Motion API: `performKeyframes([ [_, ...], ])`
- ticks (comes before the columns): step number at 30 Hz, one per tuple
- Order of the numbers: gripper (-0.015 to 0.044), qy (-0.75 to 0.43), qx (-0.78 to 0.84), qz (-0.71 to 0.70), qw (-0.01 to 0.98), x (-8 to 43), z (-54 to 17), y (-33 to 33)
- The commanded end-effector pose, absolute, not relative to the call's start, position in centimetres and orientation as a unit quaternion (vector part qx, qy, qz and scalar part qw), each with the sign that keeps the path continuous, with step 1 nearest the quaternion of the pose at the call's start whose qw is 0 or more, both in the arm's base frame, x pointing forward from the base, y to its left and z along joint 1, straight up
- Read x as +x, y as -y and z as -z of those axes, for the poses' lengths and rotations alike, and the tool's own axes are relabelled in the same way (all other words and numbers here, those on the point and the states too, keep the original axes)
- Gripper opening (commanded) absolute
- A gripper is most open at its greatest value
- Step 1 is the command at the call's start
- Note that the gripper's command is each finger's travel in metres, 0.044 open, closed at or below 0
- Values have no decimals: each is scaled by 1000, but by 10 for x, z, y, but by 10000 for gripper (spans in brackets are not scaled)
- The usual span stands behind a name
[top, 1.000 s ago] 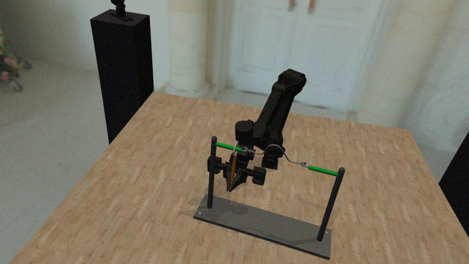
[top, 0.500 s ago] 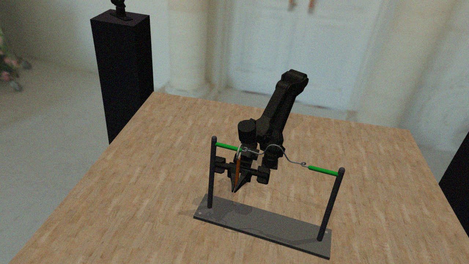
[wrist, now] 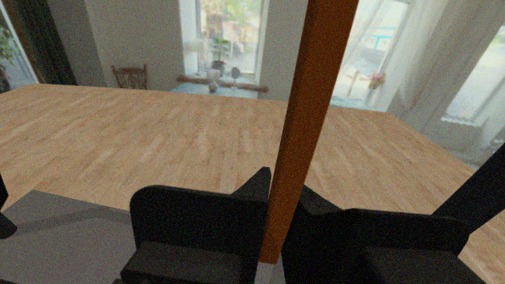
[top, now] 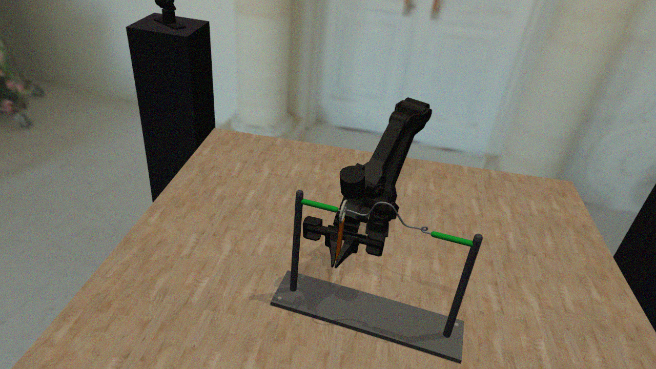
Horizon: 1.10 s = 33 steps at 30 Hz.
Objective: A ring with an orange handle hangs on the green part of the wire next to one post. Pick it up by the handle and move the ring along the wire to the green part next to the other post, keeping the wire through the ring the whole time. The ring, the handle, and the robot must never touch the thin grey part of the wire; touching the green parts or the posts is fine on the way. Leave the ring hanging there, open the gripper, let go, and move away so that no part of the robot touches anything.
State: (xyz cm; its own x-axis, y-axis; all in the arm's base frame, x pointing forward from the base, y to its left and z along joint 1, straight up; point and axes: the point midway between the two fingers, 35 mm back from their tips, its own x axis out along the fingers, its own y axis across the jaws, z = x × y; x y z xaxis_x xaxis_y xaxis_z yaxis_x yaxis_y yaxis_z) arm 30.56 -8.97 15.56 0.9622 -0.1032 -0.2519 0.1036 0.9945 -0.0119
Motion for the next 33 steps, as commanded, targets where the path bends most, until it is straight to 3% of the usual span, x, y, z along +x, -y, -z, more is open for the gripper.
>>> performKeyframes([
  [1,-150,-125,-1,56,991,303,-157,86],
  [33,-150,-167,91,80,978,299,-159,35],
])
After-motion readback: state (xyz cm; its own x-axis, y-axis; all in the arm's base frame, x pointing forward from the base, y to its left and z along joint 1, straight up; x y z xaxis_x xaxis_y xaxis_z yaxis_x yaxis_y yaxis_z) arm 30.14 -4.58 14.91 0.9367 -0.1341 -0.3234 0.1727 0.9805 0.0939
